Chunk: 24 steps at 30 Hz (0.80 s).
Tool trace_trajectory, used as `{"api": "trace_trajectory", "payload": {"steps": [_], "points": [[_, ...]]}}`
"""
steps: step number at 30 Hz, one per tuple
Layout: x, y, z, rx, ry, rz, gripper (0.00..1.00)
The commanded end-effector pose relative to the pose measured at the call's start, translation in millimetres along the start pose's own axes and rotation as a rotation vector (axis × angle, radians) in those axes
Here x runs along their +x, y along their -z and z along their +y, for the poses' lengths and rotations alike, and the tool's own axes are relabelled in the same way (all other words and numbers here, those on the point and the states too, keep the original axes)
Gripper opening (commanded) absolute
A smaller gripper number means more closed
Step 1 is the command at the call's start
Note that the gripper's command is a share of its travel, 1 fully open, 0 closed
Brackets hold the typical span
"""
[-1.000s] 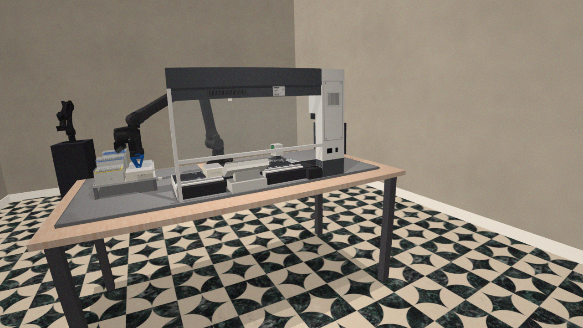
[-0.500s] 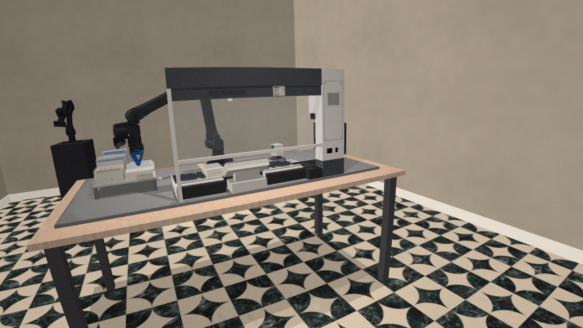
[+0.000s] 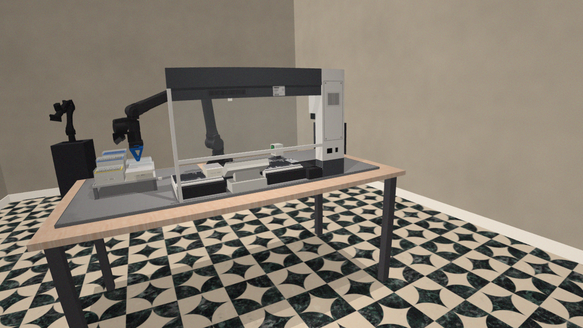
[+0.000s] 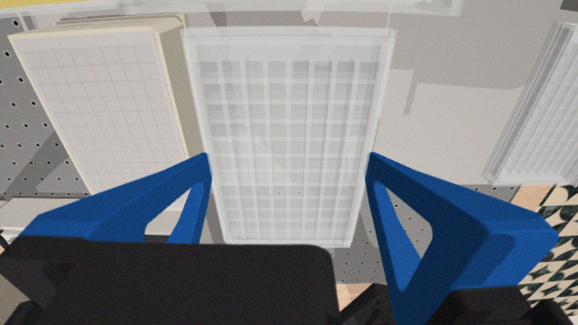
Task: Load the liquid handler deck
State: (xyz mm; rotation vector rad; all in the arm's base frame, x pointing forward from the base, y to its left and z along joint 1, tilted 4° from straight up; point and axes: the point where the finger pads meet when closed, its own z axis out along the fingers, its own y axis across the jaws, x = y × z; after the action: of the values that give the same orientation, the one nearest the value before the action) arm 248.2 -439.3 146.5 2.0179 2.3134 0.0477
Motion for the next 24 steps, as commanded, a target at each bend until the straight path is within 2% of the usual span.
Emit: {"api": "trace_trajectory", "payload": {"steps": [1, 4, 11, 15, 17, 18, 24], "points": [[-17.6, 28.0, 1.3, -0.019, -0.001, -0.051, 0.0], [-19.7, 47.5, 1.6, -0.03, -0.001, -0.08, 0.0], [-19.4, 53.9, 1.2, -0.026, -0.001, -0.07, 0.0], [-18.3, 66.4, 1.2, -0.03, -0.001, -0.081, 0.0], [-18.3, 66.4, 1.2, -0.03, -0.001, -0.081, 0.0], [-19.2, 48.5, 0.4, -0.016, -0.004, -0.044, 0.0], [-17.5, 78.3, 0.9, -0.03, -0.001, -0.081, 0.0]]}}
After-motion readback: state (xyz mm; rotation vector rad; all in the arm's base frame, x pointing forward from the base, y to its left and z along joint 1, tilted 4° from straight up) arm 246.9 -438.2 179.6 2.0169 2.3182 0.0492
